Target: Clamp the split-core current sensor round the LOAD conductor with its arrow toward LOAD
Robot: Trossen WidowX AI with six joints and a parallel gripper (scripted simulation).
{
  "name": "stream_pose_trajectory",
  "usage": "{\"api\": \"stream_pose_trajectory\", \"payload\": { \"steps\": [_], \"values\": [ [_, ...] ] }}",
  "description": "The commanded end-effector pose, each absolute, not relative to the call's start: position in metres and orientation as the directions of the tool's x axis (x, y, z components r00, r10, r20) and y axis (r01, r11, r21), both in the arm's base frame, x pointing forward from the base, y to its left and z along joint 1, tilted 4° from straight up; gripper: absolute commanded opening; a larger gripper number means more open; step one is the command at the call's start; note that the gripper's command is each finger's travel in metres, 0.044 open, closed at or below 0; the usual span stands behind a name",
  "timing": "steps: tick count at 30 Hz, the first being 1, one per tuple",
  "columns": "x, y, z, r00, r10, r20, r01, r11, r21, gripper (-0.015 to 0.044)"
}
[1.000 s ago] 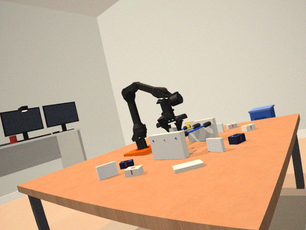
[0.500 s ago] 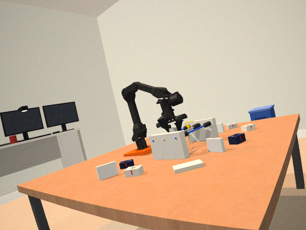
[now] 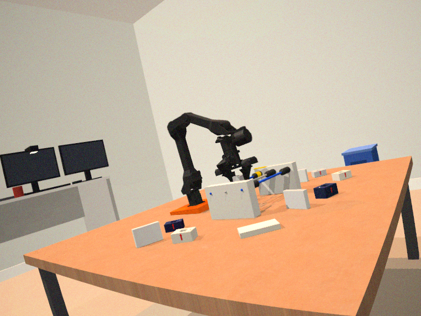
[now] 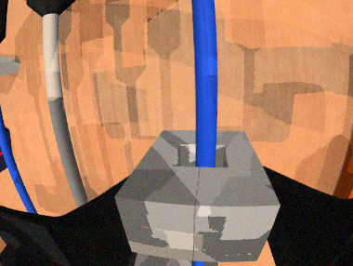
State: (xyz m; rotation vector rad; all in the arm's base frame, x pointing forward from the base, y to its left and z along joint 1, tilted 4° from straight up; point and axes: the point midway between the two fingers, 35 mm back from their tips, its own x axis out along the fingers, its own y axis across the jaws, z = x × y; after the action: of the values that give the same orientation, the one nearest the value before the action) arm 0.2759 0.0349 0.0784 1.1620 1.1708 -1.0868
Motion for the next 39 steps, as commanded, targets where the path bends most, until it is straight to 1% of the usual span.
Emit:
{"api": "stream_pose_trajectory", "payload": {
  "steps": [1,7,30,34,36,37,39],
  "values": [
    [0.2756,0.0349,0.0785,0.087,-0.02,-0.996,0.992,0.096,0.085,0.0268],
    [0.2756,0.0349,0.0785,0.087,-0.02,-0.996,0.992,0.096,0.085,0.0268],
    [0.2759,0.0349,0.0784,0.089,-0.02,-0.996,0.992,0.096,0.086,0.0115],
    [0.276,0.0349,0.0803,0.056,-0.022,-0.998,0.994,0.093,0.054,0.001],
    [0.276,0.035,0.0821,0.026,-0.024,-0.999,0.996,0.091,0.024,0.0],
    [0.2738,0.0344,0.0784,0.055,-0.025,-0.998,0.994,0.096,0.052,0.0],
    [0.2738,0.0344,0.0784,0.055,-0.025,-0.998,0.994,0.096,0.052,0.0]
  ]
}}
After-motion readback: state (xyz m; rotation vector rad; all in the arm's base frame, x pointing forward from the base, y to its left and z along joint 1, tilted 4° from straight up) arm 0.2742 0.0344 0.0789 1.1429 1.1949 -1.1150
